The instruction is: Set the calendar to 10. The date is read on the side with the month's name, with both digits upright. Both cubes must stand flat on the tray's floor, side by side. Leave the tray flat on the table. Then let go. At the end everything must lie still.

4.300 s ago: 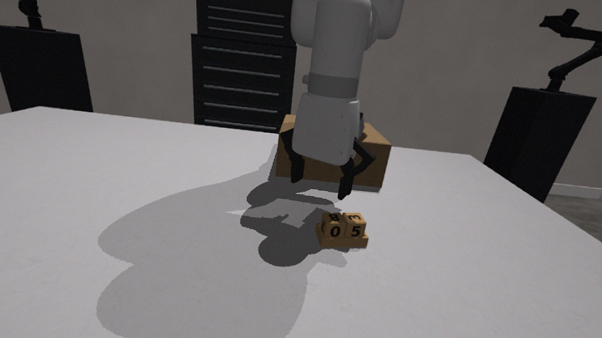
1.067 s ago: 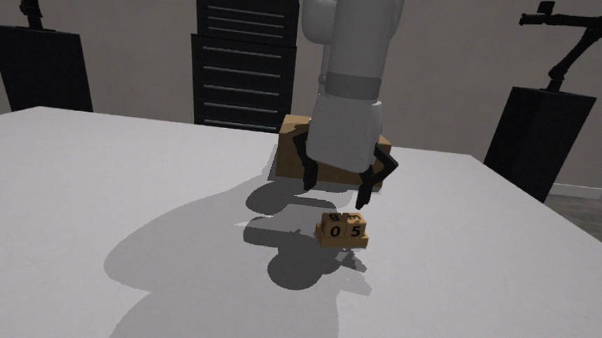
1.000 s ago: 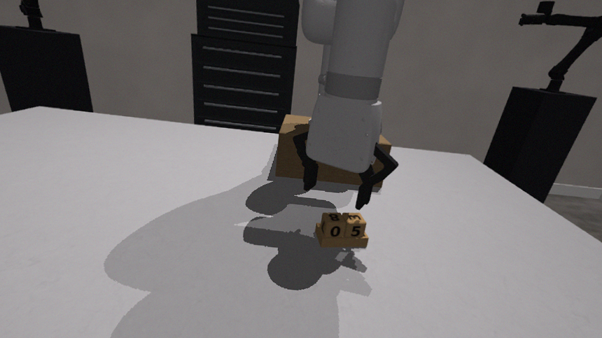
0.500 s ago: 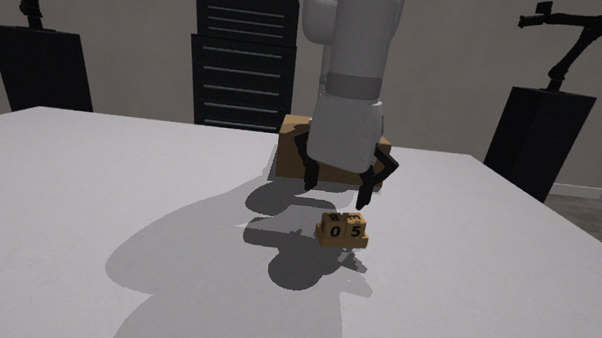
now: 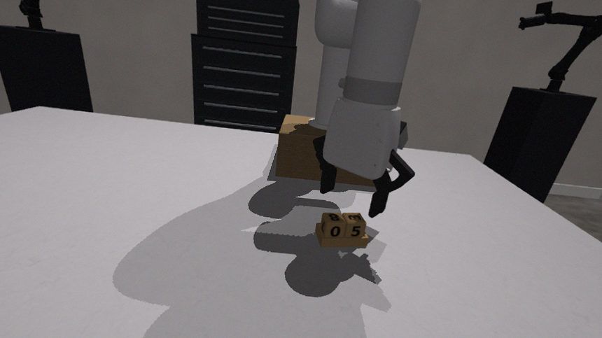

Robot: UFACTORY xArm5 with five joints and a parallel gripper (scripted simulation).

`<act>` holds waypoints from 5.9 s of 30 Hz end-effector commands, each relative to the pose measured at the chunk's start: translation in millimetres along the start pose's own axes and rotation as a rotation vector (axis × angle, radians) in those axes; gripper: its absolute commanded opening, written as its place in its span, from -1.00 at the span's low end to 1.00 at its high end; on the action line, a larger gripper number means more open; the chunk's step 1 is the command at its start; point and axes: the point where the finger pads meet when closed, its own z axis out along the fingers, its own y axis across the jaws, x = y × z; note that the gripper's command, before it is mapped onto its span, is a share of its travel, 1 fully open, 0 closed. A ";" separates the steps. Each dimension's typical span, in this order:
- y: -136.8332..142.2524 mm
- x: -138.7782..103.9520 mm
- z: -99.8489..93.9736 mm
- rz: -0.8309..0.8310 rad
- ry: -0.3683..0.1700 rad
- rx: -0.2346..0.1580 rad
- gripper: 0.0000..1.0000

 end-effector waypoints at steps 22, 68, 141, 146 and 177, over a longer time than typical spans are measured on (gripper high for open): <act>43.5 14.2 3.3 0.248 -0.007 0.002 1.00; 63.2 21.5 5.2 0.336 -0.010 0.003 1.00; 50.4 -1.3 5.1 0.860 -0.007 -0.001 1.00; 49.8 -2.4 5.1 0.889 -0.006 -0.001 1.00; 36.1 -27.6 4.9 1.522 -0.002 -0.003 1.00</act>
